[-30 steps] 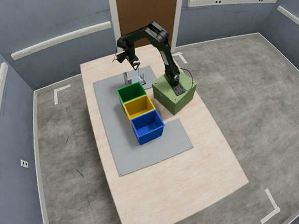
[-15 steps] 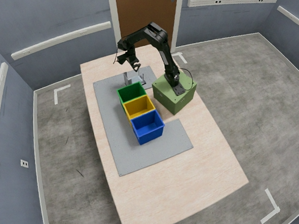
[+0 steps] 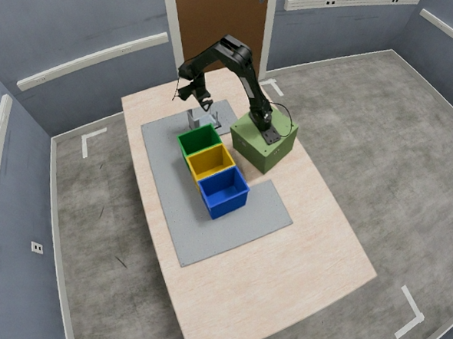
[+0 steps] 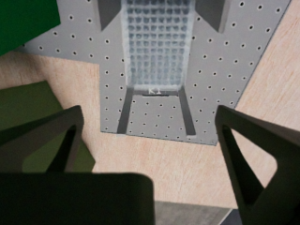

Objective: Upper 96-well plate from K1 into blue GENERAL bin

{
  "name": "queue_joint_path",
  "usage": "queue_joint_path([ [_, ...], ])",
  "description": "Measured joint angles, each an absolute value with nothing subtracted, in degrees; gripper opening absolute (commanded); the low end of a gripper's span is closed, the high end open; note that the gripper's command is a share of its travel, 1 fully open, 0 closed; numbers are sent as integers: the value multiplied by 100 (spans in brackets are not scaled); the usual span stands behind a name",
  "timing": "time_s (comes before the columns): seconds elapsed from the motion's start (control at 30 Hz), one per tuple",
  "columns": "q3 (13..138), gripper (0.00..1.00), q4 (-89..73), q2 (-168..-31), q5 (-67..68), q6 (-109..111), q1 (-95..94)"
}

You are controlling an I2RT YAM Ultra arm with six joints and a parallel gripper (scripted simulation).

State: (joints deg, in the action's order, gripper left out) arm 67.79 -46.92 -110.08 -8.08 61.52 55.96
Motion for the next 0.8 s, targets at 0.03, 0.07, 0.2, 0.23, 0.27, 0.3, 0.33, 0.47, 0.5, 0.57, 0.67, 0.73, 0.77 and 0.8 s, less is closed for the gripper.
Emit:
queue_joint_path([
  [0.03, 6766, 100, -4663, -11032, -808, 6149, 5596],
  [0.07, 6757, 100, -4650, -11052, -805, 6147, 5596],
  [0.2, 6716, 100, -4521, -11072, -808, 6134, 5590],
  [0.23, 6696, 100, -4488, -11091, -808, 6130, 5581],
  [0.27, 6676, 100, -4456, -11118, -808, 6125, 5572],
  [0.3, 6657, 100, -4423, -11150, -808, 6123, 5566],
  [0.33, 6641, 100, -4397, -11185, -808, 6119, 5564],
  [0.47, 6582, 100, -4270, -11271, -805, 6101, 5557],
  [0.5, 6582, 100, -4244, -11286, -808, 6099, 5548],
  [0.57, 6563, 100, -4156, -11323, -808, 6090, 5533],
  [0.67, 6539, 100, -4108, -11351, -808, 6084, 5529],
  [0.73, 6523, 100, -4027, -11356, -808, 6077, 5529],
  [0.77, 6508, 100, -3990, -11373, -808, 6073, 5529],
  [0.8, 6493, 100, -3955, -11402, -805, 6069, 5529],
])
